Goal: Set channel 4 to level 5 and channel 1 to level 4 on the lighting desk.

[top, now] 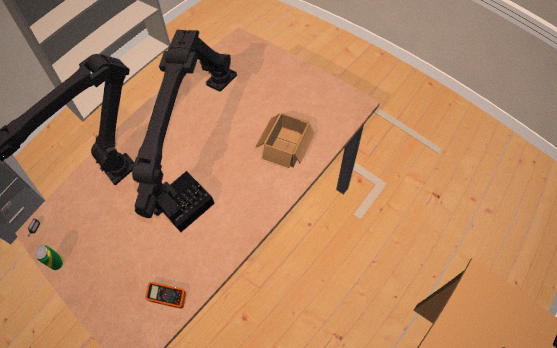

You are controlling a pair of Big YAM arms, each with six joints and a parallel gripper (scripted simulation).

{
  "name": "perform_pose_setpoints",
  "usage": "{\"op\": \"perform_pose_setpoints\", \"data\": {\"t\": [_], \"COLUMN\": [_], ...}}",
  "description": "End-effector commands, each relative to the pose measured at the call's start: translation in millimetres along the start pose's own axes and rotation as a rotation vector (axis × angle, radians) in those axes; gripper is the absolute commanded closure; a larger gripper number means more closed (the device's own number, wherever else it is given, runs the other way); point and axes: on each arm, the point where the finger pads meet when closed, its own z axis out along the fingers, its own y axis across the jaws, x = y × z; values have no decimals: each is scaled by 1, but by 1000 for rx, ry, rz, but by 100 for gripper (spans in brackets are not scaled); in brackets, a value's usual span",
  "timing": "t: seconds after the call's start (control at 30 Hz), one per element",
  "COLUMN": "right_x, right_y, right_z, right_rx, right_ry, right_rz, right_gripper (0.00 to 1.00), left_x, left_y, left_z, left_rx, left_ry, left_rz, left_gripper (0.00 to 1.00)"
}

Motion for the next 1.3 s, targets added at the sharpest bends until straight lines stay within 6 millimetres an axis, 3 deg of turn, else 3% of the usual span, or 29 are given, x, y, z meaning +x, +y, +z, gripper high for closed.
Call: {"op": "perform_pose_setpoints", "data": {"t": [0.0, 0.9, 1.03, 1.27], "right_x": [-42, -42, -42, -42], "right_y": [0, 0, 0, 0], "right_z": [6, 6, 6, 6], "right_rx": [-1, -1, -1, -1], "right_ry": [-76, -76, -76, -76], "right_rz": [-13, -13, -13, -13], "right_gripper": [0, 0, 0, 0], "left_x": [-21, -20, -11, 0], "left_y": [-9, -9, 2, -4], "left_z": [-13, -16, -12, -16], "left_rx": [30, 35, 21, 31], "left_ry": [-25, -29, -19, -25], "left_rz": [-6, -8, -17, -11], "left_gripper": [100, 100, 100, 100]}}
